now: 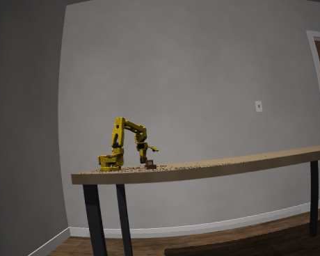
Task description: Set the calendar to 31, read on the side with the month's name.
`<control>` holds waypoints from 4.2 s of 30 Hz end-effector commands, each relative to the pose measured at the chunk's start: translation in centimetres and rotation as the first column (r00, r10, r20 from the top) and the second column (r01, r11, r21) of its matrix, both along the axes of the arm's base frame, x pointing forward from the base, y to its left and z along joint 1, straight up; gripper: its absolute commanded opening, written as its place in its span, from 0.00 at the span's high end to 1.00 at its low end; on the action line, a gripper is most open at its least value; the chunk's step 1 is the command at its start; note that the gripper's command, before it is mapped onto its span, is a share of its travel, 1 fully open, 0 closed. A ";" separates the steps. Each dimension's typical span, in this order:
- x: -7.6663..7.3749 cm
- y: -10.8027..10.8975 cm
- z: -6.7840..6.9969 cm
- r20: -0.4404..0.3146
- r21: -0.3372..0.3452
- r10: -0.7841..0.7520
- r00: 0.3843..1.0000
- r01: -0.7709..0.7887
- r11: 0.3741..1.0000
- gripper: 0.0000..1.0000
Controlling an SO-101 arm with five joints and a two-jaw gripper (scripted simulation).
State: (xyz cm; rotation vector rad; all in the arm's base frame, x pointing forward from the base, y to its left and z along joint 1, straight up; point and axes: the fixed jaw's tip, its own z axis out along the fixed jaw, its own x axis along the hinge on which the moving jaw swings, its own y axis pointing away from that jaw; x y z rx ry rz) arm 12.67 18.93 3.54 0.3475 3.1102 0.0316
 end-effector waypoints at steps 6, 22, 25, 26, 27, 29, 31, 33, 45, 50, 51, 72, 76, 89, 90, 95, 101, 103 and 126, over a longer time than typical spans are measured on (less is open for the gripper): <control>0.0 0.4 -0.1 0.014 0.024 -0.002 1.000 0.002 1.000 1.00; 0.0 0.4 -0.7 0.014 0.024 -0.002 1.000 0.002 1.000 1.00; 0.0 0.4 -0.8 0.014 0.024 -0.002 1.000 0.002 1.000 1.00; 0.0 0.4 -0.8 0.014 0.024 -0.002 1.000 0.002 1.000 1.00; 0.0 0.4 -0.8 0.014 0.024 -0.002 1.000 0.002 1.000 1.00; 0.0 0.4 -0.8 0.014 0.024 -0.002 1.000 0.002 1.000 1.00; 0.0 0.4 -0.8 0.014 0.024 -0.002 1.000 0.002 1.000 1.00; 0.0 0.4 -0.9 0.014 0.024 -0.002 1.000 0.002 1.000 1.00; 0.0 0.4 -1.4 0.014 0.024 -0.002 1.000 0.002 1.000 1.00; 0.0 0.4 -1.5 0.014 0.024 -0.002 1.000 0.002 1.000 1.00; 0.0 0.4 -1.5 0.014 0.024 -0.002 1.000 0.002 1.000 1.00; 0.1 0.4 -1.8 0.014 0.024 -0.002 1.000 0.002 1.000 1.00; 0.1 0.5 -1.9 0.014 0.024 -0.002 1.000 0.002 1.000 1.00; 0.1 0.5 -1.9 0.014 0.024 -0.002 1.000 0.002 1.000 0.88; 0.1 0.5 -1.9 0.014 0.024 -0.002 1.000 0.002 1.000 0.86; 0.1 0.5 -1.9 0.014 0.024 -0.002 1.000 0.002 1.000 0.83; 0.1 0.5 -1.9 0.014 0.024 -0.002 1.000 0.002 1.000 0.82; 0.1 0.5 -1.9 0.014 0.024 -0.002 1.000 0.002 1.000 0.82; 0.1 0.5 -1.9 0.014 0.024 -0.002 1.000 0.002 1.000 0.64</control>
